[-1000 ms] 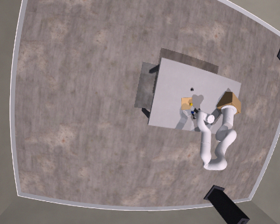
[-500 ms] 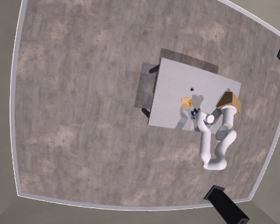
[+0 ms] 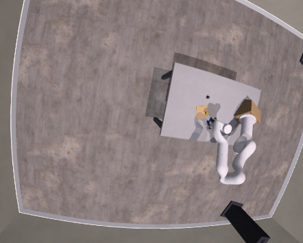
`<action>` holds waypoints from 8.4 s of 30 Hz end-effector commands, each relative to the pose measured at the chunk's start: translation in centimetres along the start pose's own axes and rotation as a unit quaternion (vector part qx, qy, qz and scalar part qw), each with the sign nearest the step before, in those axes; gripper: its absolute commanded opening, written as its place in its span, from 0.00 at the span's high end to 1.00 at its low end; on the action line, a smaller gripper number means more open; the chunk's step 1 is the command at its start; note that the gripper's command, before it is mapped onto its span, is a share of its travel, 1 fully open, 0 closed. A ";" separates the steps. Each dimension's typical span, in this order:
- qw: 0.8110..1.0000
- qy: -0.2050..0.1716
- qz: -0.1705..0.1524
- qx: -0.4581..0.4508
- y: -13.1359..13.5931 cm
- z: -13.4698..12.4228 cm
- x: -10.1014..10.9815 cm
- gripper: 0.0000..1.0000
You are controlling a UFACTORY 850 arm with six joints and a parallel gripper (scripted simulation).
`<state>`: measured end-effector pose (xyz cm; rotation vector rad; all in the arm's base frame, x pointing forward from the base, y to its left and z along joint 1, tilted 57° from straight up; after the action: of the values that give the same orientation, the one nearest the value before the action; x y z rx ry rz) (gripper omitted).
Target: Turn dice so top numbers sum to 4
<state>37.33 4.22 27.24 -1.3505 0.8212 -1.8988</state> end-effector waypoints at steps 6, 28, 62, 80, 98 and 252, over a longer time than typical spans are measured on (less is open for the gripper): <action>1.000 0.000 0.000 0.000 0.0 0.0 0.0 0.58; 1.000 0.000 0.000 0.000 0.0 0.0 -0.9 0.58; 1.000 0.000 0.000 0.000 0.0 0.0 -2.8 0.58; 1.000 0.000 0.000 0.000 0.0 0.0 -2.8 0.58; 1.000 0.000 0.000 0.000 0.0 0.0 -2.8 0.79; 0.855 0.511 -0.071 0.061 -6.8 -0.3 -4.3 0.79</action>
<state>36.57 10.37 31.13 -0.2213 1.0462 -2.7344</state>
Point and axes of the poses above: the point where the finger pads meet when closed, its own x axis back along the fingers, its own y axis across the jaws, z = x × y, the point moved 9 cm from there along x, back along the fingers, and after that the axes turned 12 degrees about x, right-handed, at the moved point
